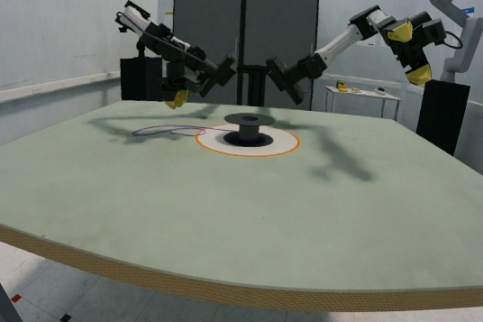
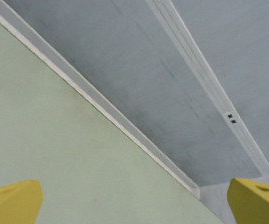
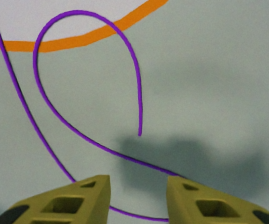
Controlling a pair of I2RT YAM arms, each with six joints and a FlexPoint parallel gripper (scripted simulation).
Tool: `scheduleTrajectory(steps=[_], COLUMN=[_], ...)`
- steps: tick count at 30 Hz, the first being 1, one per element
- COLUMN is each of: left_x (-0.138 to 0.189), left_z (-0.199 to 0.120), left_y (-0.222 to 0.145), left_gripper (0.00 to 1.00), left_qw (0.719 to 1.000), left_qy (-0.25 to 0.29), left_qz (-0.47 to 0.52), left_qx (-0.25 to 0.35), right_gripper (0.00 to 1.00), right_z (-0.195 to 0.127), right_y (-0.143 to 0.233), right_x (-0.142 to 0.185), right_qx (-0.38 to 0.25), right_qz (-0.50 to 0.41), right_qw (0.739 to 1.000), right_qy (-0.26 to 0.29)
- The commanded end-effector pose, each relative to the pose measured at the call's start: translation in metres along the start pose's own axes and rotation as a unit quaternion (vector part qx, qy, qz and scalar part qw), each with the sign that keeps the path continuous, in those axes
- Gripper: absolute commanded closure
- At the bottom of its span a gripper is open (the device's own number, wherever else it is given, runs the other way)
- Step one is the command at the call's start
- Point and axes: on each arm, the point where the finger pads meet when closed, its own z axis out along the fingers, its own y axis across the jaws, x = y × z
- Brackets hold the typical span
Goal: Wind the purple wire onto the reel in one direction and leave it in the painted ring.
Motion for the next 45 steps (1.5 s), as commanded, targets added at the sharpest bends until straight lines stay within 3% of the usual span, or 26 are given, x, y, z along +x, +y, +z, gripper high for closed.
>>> scheduleTrajectory(steps=[1, 19, 34, 45], left_x=[-0.003, -0.003, -0.003, -0.003], left_z=[0.002, 0.002, 0.002, 0.002], left_y=[-0.002, -0.002, -0.002, -0.002], left_gripper=[0.00, 0.00, 0.00, 0.00], left_qw=[1.000, 1.000, 1.000, 1.000], left_qy=[-0.008, -0.008, -0.008, -0.008], left_qz=[0.005, 0.005, 0.005, 0.005], left_qx=[0.007, 0.007, 0.007, 0.007], right_gripper=[0.70, 0.70, 0.70, 0.70], right_z=[-0.004, 0.017, 0.075, 0.092], right_y=[-0.001, -0.002, -0.012, -0.010], right_x=[0.001, 0.001, -0.005, -0.003], right_qx=[0.004, 0.005, 0.005, 0.005], right_qz=[-0.021, -0.021, -0.021, -0.021], right_qw=[1.000, 1.000, 1.000, 1.000], right_qy=[0.007, 0.007, 0.007, 0.007])
